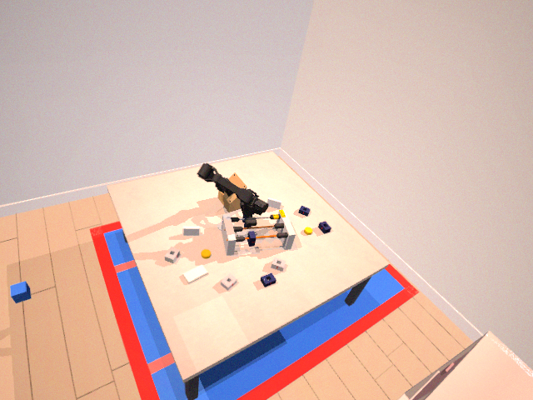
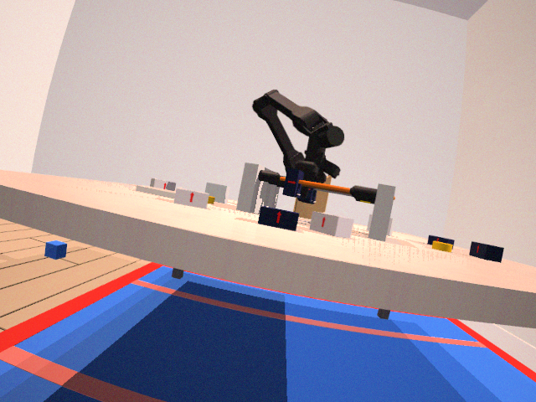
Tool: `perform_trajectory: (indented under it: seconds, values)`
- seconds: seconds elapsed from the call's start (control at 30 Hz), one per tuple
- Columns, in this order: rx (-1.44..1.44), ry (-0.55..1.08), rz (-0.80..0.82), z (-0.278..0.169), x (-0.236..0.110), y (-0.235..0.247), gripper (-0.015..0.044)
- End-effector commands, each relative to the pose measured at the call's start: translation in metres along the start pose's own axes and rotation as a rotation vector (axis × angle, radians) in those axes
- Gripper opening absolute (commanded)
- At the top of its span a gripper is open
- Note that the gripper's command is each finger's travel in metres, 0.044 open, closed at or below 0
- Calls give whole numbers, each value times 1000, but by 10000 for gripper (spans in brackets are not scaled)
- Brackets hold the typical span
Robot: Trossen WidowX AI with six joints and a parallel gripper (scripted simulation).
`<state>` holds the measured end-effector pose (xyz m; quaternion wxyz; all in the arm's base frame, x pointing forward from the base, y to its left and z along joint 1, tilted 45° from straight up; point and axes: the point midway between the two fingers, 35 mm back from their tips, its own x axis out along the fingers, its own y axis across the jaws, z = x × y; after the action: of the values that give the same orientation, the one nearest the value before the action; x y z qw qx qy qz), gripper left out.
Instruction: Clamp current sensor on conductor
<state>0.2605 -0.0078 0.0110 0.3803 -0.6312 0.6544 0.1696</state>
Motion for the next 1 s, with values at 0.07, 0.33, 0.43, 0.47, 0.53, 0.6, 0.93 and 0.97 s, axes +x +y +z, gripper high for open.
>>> perform_trajectory:
  seconds: [0.07, 0.33, 0.43, 0.47, 0.53, 0.6, 0.93, 0.97]
  values:
    - [2, -1, -2, 0, 0, -1, 353]
    - [2, -1, -2, 0, 0, -1, 300]
    - [2, -1, -2, 0, 0, -1, 260]
    - [2, -1, -2, 0, 0, -1, 234]
    - [2, -1, -2, 0, 0, -1, 182]
    - [2, -1, -2, 0, 0, -1, 129]
    - [2, -1, -2, 0, 0, -1, 0]
    - [2, -1, -2, 0, 0, -1, 0]
